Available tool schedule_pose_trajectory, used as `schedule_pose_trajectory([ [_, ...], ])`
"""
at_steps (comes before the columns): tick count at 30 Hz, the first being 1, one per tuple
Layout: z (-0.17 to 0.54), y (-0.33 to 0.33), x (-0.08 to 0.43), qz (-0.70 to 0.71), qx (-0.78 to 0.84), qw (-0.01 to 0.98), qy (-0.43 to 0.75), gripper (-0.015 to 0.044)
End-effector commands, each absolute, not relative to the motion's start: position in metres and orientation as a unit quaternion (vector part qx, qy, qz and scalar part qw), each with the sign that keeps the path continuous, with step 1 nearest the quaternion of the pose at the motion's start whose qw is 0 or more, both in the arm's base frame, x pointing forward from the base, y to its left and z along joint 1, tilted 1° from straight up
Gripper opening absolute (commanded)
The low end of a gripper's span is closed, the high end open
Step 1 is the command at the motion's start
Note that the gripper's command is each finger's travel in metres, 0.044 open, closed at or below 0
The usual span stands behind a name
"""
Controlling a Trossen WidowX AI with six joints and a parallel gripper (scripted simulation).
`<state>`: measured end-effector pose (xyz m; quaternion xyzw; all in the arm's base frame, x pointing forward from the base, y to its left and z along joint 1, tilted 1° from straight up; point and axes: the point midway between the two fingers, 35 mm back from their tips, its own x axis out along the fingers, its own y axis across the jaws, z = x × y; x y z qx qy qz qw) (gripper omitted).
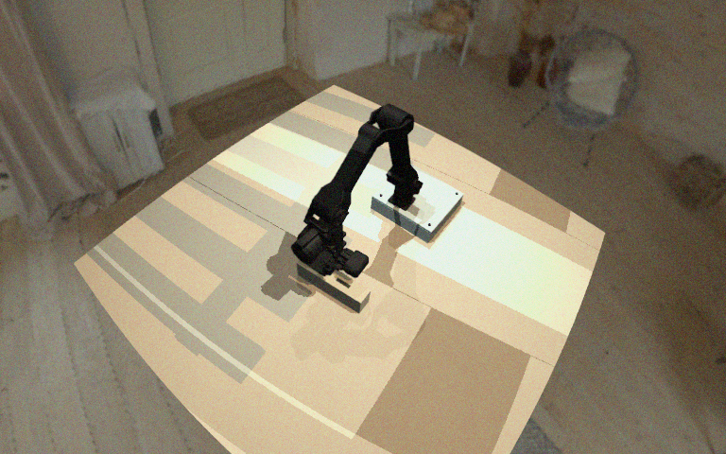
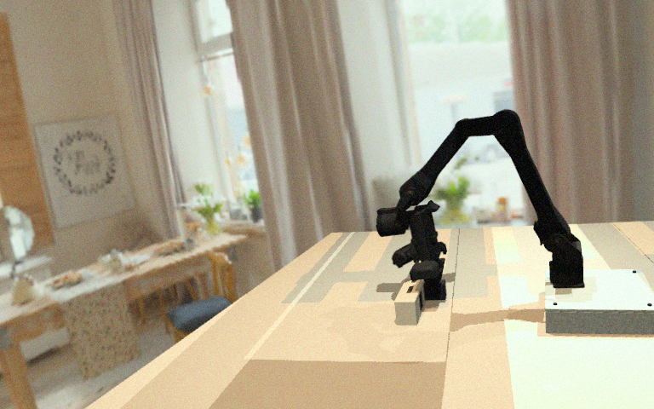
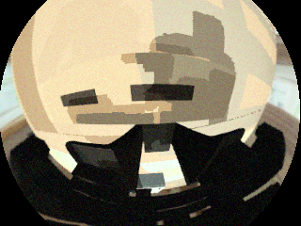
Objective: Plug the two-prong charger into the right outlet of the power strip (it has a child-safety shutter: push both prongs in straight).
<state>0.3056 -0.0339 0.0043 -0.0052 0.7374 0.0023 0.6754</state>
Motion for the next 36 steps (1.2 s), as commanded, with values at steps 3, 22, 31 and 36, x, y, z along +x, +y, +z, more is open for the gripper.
schedule_pose_trajectory([
  [3, 0.0039, -0.0337, 0.3147, 0.003, -0.005, 0.689, 0.725, 0.0000],
  [22, 0.0041, -0.0338, 0.3055, 0.002, -0.005, 0.677, 0.736, 0.0000],
  [31, 0.0041, -0.0338, 0.3055, 0.002, -0.005, 0.677, 0.736, 0.0131],
  [36, 0.0041, -0.0338, 0.3055, 0.002, -0.005, 0.677, 0.736, 0.0262],
])
